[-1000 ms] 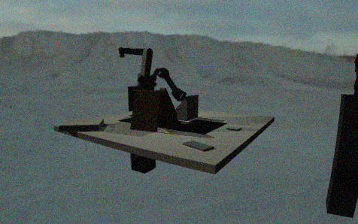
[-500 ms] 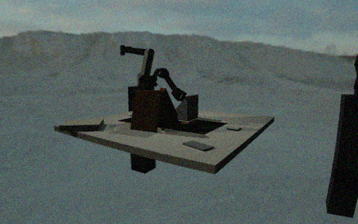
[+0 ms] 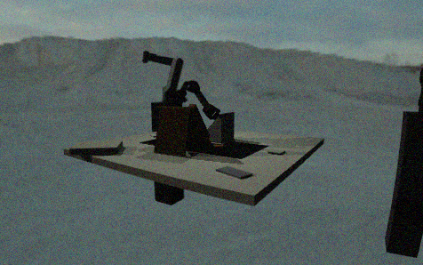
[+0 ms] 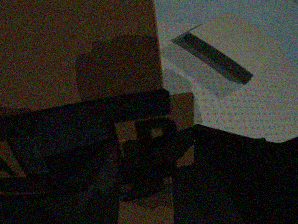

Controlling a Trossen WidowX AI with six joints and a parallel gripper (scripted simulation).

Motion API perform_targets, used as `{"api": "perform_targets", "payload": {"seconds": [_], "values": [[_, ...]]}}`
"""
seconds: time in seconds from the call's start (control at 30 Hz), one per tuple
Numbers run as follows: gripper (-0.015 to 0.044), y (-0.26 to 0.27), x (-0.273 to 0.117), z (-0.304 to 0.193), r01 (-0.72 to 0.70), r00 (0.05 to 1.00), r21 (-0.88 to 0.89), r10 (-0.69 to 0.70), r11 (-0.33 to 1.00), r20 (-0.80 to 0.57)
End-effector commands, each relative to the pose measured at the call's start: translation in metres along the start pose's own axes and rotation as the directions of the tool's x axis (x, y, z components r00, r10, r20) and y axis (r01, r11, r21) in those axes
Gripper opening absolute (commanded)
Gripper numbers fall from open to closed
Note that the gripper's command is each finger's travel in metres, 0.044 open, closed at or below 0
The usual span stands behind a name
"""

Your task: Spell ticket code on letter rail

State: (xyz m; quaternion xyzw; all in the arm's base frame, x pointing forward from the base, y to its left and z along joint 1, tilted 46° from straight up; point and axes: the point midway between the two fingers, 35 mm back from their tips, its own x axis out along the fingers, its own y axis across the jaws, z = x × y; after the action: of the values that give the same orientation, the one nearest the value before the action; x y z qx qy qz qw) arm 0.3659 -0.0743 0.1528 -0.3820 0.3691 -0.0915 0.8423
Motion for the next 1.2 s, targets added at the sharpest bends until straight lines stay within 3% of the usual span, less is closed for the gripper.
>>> {"api": "perform_targets", "payload": {"seconds": [0.0, 1.17], "values": [[0.0, 0.005, 0.001, -0.003, -0.003, 1.0, -0.001, 0.003, 1.0, -0.008], [0.0, 0.019, 0.001, -0.002, -0.004, 1.0, 0.0, 0.004, 1.0, -0.008]]}}
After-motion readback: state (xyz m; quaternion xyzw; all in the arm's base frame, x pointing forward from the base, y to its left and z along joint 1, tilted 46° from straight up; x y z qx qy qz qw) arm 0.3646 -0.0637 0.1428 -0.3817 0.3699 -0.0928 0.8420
